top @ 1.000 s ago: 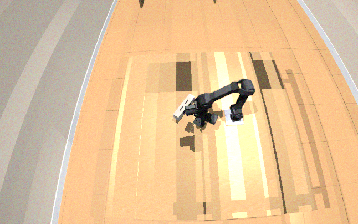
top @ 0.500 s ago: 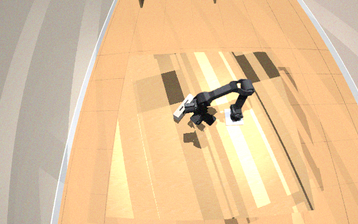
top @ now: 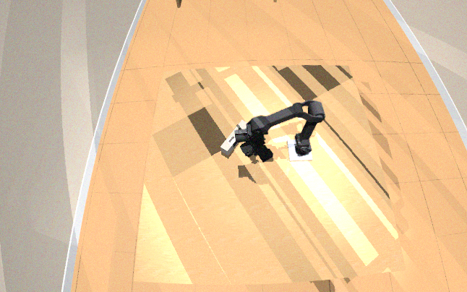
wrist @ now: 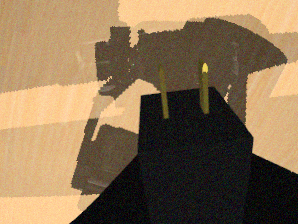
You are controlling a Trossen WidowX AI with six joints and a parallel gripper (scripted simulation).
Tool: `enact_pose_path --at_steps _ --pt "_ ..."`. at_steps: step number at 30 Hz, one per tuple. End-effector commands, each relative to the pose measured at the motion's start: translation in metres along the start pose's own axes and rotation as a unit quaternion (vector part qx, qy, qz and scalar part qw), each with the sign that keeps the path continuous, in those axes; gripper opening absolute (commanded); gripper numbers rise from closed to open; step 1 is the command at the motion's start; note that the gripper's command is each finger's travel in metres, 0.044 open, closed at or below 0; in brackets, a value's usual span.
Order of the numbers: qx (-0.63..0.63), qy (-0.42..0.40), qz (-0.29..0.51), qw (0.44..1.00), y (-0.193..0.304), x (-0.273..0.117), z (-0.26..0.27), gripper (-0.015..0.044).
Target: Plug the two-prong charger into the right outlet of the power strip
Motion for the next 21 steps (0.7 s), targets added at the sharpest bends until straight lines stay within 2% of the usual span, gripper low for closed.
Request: enact_pose_path --at_steps 1,21 --pt "0.047 -0.004 -0.001 0.999 0.002 0.003 -0.003 0.0" --pt "0.233 -0.016 -0.001 0.972 0.012 0.014 -0.018 0.0"
Point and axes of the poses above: the point midway between the two fingers, 35 mm back from their tips, its own x axis out along the fingers, its own z axis across the jaws, y = z × x, the point moved 7 cm from there along -x, back along the fingers, and after that the axes turned 7 degrees about -x, right-handed, at the moved point
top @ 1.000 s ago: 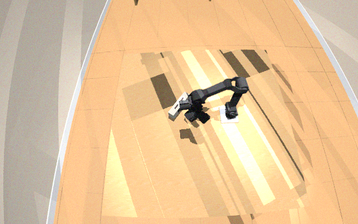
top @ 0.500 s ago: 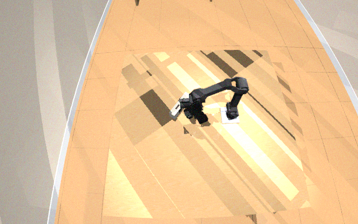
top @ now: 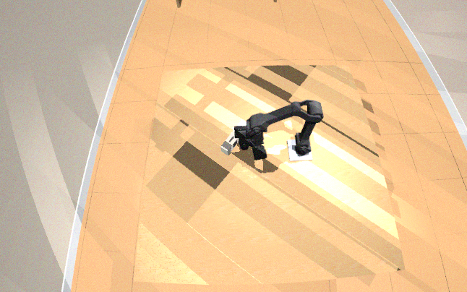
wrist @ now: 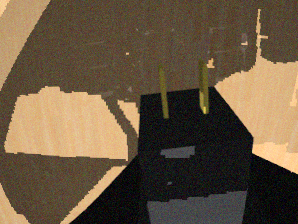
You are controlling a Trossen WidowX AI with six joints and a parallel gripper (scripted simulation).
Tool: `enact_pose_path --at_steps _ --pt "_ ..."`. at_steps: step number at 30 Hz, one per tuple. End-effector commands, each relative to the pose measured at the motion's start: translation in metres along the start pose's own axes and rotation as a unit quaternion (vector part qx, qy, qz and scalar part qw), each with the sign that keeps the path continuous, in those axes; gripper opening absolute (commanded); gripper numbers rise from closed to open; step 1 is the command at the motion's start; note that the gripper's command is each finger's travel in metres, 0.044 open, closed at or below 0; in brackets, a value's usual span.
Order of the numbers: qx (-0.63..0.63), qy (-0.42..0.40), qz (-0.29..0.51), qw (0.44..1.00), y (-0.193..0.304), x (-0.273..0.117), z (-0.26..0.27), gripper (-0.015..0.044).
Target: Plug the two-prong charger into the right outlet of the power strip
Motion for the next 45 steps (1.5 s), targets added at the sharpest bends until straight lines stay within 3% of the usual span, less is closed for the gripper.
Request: enact_pose_path --at_steps 1,34,45 --pt "0.047 -0.004 0.0 0.999 0.001 0.003 -0.004 0.0" --pt "0.349 -0.022 0.006 0.937 0.011 0.02 -0.031 0.0" --pt "0.354 -0.022 0.005 0.935 0.004 0.019 -0.04 0.0"
Point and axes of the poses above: the point midway between the two fingers, 35 mm back from their tips, its own x axis out along the fingers, its own z axis across the jaws, y = z × x, the point moved 7 cm from there along -x, back along the fingers, and after that the axes turned 7 degrees about -x, right-handed, at the moved point
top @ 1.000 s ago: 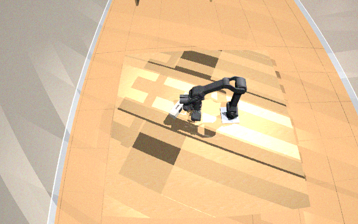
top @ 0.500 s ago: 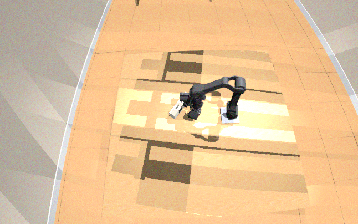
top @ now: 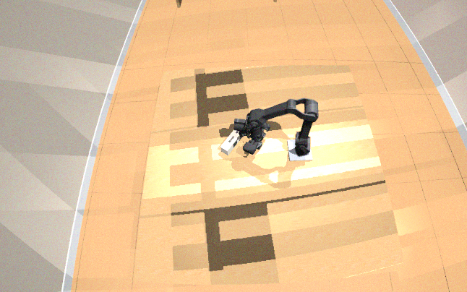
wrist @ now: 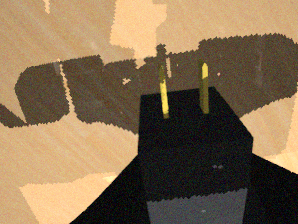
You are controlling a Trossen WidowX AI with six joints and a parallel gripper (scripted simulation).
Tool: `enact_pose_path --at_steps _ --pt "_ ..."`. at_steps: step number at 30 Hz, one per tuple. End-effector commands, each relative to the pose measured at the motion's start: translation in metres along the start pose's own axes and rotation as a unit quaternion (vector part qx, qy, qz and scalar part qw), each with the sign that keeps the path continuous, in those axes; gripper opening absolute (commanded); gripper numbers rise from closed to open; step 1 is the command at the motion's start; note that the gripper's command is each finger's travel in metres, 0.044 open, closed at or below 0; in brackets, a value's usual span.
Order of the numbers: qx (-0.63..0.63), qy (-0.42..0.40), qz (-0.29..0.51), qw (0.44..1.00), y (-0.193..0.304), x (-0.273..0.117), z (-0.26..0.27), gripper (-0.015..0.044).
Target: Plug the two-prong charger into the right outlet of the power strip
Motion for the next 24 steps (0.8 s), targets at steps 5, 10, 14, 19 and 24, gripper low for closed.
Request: enact_pose_path --at_steps 5,10,14,19,24 --pt "0.011 -0.004 -0.005 1.0 -0.013 -0.003 -0.002 0.0" --pt "0.014 -0.004 -0.005 1.0 -0.02 -0.004 -0.003 0.0" --pt "0.016 -0.004 -0.005 1.0 -0.025 -0.004 -0.005 0.0" --pt "0.019 -0.004 -0.005 1.0 -0.032 -0.005 -0.006 0.0" --pt "0.022 -0.004 -0.006 1.0 -0.038 -0.005 -0.008 0.0"
Point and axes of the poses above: the point midway between the two fingers, 35 mm back from their tips, its own x axis out along the fingers, its own z axis across the jaws, y = z × x, the point moved 7 cm from there along -x, back along the fingers, and after that the axes turned 7 degrees about -x, right-handed, at the moved point
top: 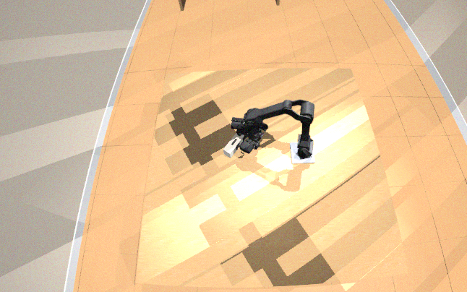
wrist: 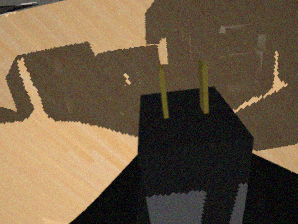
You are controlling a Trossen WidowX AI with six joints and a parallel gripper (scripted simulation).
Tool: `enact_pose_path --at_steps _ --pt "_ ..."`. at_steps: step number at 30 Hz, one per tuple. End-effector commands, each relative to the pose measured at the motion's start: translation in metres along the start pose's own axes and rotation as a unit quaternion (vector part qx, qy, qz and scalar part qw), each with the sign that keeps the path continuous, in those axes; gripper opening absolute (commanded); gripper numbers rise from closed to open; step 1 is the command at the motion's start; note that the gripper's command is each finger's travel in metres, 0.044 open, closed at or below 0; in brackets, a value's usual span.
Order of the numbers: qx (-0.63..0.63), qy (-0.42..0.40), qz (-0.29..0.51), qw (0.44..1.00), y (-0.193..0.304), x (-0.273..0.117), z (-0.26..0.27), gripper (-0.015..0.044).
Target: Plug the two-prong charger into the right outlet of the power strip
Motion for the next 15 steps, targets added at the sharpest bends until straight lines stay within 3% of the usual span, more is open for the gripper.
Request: enact_pose_path --at_steps 1,15 --pt "0.001 -0.002 -0.003 1.0 -0.0074 -0.0022 -0.001 0.0" --pt "0.004 -0.002 -0.003 1.0 -0.0142 -0.0027 -0.0016 0.0"
Point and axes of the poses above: the point midway between the two fingers, 35 mm back from their tips, its own x axis out along the fingers, its own z axis across the jaws, y = z × x, the point moved 7 cm from there along -x, back along the fingers, and after that the axes turned 7 degrees about -x, right-handed, at the moved point
